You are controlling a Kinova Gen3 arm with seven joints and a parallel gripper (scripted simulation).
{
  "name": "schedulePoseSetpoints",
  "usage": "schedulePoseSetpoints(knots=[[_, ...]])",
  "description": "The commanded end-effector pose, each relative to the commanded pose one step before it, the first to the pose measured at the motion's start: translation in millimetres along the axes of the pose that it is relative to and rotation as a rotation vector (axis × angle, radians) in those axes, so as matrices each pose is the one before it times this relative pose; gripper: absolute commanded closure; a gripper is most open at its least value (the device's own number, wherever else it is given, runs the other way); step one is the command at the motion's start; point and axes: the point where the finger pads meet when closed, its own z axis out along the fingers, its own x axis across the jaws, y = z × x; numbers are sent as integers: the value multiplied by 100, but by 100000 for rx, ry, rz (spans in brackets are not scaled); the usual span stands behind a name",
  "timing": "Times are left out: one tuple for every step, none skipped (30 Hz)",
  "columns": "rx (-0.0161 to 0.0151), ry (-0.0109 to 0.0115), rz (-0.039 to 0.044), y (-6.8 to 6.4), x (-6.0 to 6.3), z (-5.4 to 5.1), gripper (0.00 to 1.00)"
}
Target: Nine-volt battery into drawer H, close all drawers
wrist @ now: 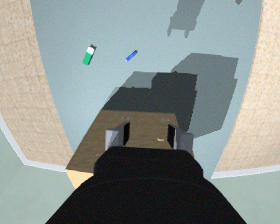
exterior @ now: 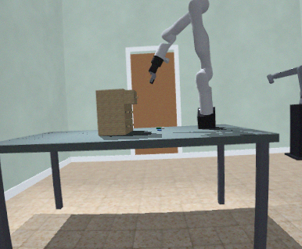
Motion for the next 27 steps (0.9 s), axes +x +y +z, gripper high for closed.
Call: schedulePoseSetpoints(knots=[[2653,123,-426,335,-63,-30,0],[1451,0,0,30,0,-59,0],[1442,-41,16,26,-8,-64,0],[1525,30,-12,32,6,-60,0],[1535,11,-4,29,2,-63,0],[1521,-32,14,26,-6,-67,0],[1584,13,-6,29,3,-66,0],[1609,16,-7,28,3,-67,0],[1588,-28,13,24,-5,-71,0],[1644,10,-5,26,2,-70,0],[1668,14,-7,25,3,-71,0],[1639,-28,14,21,-6,-74,0],[1613,13,-7,22,3,-69,0],[1582,12,-6,21,2,-69,0],[0,0,0,0,0,0,0],[0,0,0,0,0,0,0],[1547,-23,13,17,-4,-71,0],[1508,6,-3,17,1,-66,0],[1468,15,-8,16,3,-64,0],[1428,-12,7,13,-2,-65,0],[1385,-16,10,12,-3,-64,0],[1340,23,-13,13,4,-58,0],[1296,2,-1,10,0,-58,0],[1250,-17,11,8,-3,-58,0],[1193,-2,1,8,0,-54,0],[1135,16,-10,8,3,-50,0],[1087,2,-1,6,0,-49,0]])
